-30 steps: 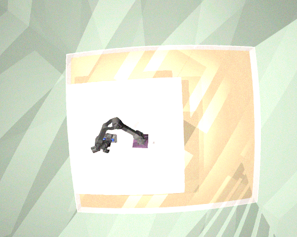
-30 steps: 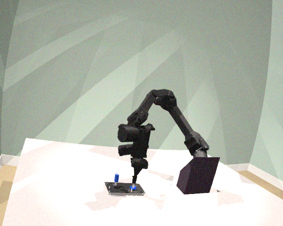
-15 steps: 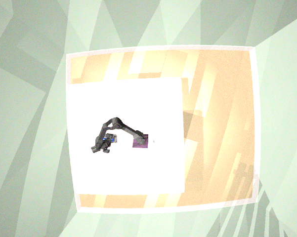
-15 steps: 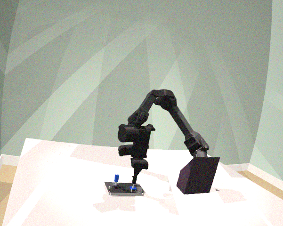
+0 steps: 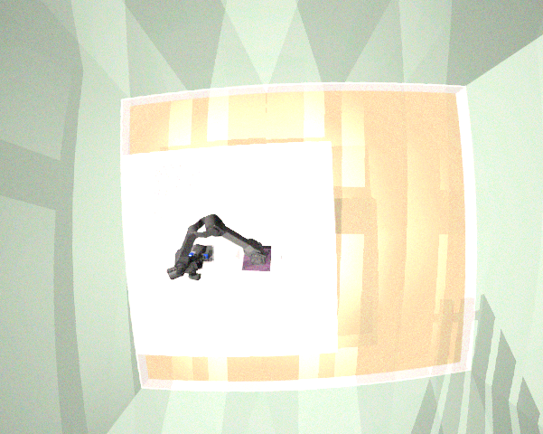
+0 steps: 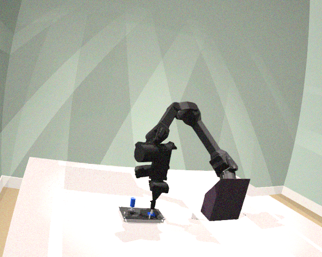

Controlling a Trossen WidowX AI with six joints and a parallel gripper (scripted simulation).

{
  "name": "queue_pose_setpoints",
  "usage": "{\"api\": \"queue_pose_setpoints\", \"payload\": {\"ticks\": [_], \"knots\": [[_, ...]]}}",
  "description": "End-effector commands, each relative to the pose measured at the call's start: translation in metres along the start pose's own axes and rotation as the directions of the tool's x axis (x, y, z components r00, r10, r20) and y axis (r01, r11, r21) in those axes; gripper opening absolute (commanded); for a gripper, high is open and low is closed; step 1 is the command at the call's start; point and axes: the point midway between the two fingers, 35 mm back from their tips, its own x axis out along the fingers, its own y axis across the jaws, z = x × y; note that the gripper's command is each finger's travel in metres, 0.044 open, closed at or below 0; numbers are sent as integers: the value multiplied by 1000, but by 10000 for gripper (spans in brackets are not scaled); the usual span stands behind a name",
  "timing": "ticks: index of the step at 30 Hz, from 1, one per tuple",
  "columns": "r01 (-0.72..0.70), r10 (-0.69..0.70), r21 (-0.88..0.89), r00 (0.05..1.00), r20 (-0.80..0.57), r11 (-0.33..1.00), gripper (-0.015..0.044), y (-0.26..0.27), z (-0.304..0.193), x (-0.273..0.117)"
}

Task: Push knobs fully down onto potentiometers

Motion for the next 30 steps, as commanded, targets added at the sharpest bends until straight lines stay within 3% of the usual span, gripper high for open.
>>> {"api": "queue_pose_setpoints", "payload": {"ticks": [1, 30], "knots": [[3, -3, 14, 1000, -10, 1000, 0, -2, 2, 11], [3, -3, 14, 1000, -10, 1000, 0, -2, 2, 19]]}}
